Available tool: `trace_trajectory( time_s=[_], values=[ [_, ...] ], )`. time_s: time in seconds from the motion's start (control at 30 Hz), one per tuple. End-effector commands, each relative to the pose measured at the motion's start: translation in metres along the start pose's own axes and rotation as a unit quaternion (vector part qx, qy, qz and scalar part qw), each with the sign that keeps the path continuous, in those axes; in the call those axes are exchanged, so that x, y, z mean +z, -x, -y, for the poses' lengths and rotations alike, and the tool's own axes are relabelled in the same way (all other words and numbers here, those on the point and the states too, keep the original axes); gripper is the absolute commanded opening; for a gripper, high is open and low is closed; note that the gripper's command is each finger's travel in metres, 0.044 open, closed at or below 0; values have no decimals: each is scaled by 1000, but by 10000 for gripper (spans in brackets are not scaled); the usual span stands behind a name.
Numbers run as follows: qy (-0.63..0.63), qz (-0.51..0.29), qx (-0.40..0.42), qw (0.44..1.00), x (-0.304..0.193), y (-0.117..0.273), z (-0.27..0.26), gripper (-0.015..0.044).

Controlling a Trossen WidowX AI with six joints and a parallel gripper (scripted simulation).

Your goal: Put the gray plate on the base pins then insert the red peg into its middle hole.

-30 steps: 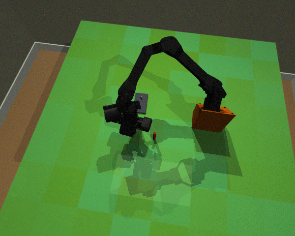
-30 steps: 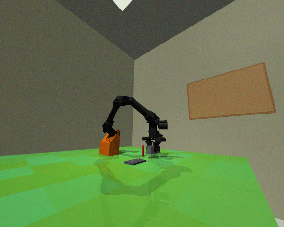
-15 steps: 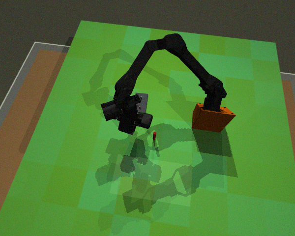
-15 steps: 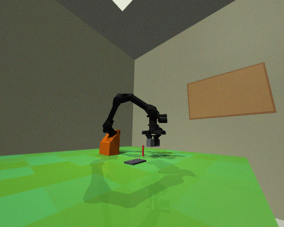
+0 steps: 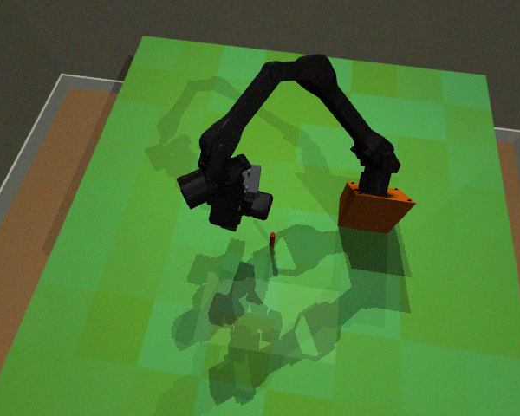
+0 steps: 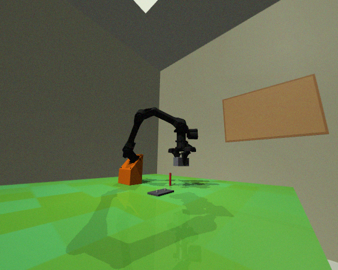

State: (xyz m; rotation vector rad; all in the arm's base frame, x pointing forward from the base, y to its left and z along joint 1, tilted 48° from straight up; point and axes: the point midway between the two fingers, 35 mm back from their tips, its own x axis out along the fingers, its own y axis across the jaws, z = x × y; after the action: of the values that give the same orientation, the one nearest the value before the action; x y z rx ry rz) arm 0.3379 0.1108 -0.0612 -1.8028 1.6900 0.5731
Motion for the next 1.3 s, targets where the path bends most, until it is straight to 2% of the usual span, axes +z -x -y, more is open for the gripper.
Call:
trace_trajectory(
  time_s=[0.0, 1.27],
  values=[
    [-5, 3, 0, 1000, -3, 6, 1, 0],
    [60, 11, -2, 998, -105, -46, 27, 0]
  ],
)
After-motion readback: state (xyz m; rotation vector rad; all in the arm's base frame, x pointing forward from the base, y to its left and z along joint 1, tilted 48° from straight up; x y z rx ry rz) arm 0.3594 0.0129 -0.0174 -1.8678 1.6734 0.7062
